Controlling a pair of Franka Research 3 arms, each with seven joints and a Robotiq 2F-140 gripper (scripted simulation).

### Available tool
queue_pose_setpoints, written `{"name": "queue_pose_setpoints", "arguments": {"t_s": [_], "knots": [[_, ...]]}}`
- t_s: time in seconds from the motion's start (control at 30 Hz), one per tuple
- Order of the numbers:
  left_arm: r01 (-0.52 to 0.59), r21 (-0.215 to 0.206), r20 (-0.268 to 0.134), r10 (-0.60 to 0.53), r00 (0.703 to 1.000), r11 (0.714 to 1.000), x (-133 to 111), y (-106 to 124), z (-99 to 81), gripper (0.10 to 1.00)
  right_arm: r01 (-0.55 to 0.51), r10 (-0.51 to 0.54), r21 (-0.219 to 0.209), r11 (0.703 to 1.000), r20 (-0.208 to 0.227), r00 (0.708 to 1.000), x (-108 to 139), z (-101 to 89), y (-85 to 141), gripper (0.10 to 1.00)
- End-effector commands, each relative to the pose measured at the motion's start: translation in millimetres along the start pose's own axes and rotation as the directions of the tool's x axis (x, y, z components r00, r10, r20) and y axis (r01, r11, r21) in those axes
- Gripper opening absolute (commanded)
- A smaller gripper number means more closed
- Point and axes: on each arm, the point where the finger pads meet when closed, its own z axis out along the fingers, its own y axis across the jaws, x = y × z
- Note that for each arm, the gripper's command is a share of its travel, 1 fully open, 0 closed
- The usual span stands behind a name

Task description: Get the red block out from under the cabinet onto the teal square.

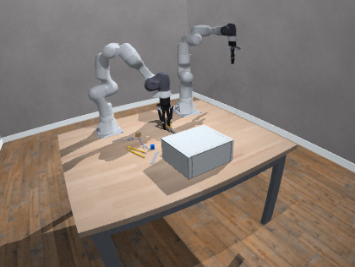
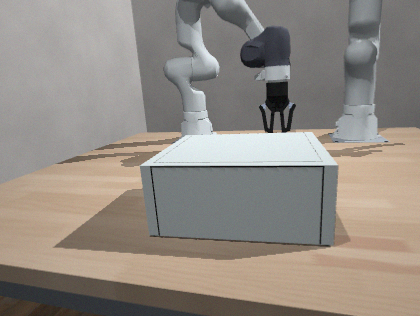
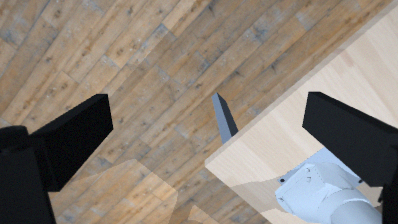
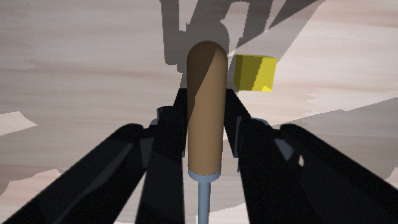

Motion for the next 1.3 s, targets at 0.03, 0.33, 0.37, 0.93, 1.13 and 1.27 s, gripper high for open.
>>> {"name": "queue_pose_setpoints", "arguments": {"t_s": [0.03,0.33,0.37,0.93,1.13,1.27], "knots": [[0.000,0.000,0.000,0.000,1.000,1.000,0.0,0.0,-0.1,1.000,-0.008,0.008,0.001,1.000,0.003,1.000,-1.4,-1.0,0.4,0.099],[0.000,0.000,0.000,0.000,1.000,1.000,0.0,0.0,-0.1,1.000,-0.008,0.008,0.001,1.000,0.003,1.000,-1.4,-1.0,0.4,0.099],[0.000,0.000,0.000,0.000,1.000,1.000,0.0,0.0,-0.1,1.000,-0.008,0.008,0.001,1.000,0.003,1.000,-1.4,-1.0,0.4,0.099],[0.000,0.000,0.000,0.000,1.000,1.000,0.0,0.0,-0.1,1.000,-0.007,0.007,0.001,1.000,0.003,1.000,-9.8,-1.0,-13.7,0.099],[0.000,0.000,0.000,0.000,1.000,1.000,0.0,0.0,-0.1,1.000,-0.007,0.007,0.001,1.000,0.003,1.000,-9.8,-1.0,-13.7,0.099],[0.000,0.000,0.000,0.000,1.000,1.000,0.0,0.0,-0.1,1.000,-0.007,0.007,0.001,1.000,0.003,1.000,-9.8,-1.0,-13.7,0.099]]}}
